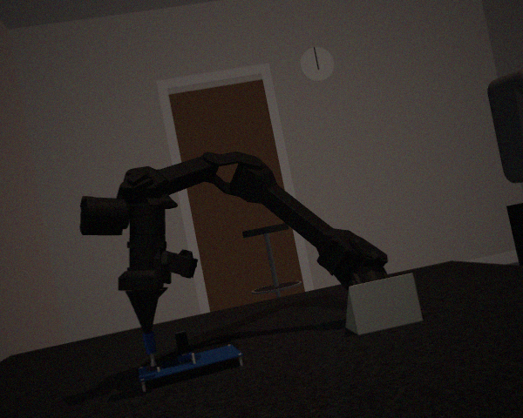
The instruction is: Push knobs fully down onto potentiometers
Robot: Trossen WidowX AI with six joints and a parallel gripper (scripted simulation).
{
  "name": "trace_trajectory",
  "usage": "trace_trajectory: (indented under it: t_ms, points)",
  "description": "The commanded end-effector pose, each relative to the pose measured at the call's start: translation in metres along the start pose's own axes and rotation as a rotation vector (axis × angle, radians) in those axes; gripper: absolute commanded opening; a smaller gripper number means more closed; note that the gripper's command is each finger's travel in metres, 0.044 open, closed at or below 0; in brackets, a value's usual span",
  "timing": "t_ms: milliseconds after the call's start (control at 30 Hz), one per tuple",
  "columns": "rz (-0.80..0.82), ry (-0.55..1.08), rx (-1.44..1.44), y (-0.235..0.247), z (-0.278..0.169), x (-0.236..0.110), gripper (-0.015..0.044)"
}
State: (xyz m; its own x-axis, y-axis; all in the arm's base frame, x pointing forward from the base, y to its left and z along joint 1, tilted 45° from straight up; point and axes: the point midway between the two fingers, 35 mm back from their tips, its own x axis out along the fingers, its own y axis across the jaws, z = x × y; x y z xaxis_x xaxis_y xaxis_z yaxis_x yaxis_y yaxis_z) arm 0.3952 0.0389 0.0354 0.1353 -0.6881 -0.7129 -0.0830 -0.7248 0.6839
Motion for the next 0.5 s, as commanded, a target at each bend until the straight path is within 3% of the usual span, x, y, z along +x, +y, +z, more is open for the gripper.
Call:
trace_trajectory:
  t_ms: [0,467]
  points:
    - [0.011,-0.029,0.012,0.0038,0.0011,0.0187,0.0]
    - [0.011,-0.029,0.012,0.004,0.002,0.0241,0.0]
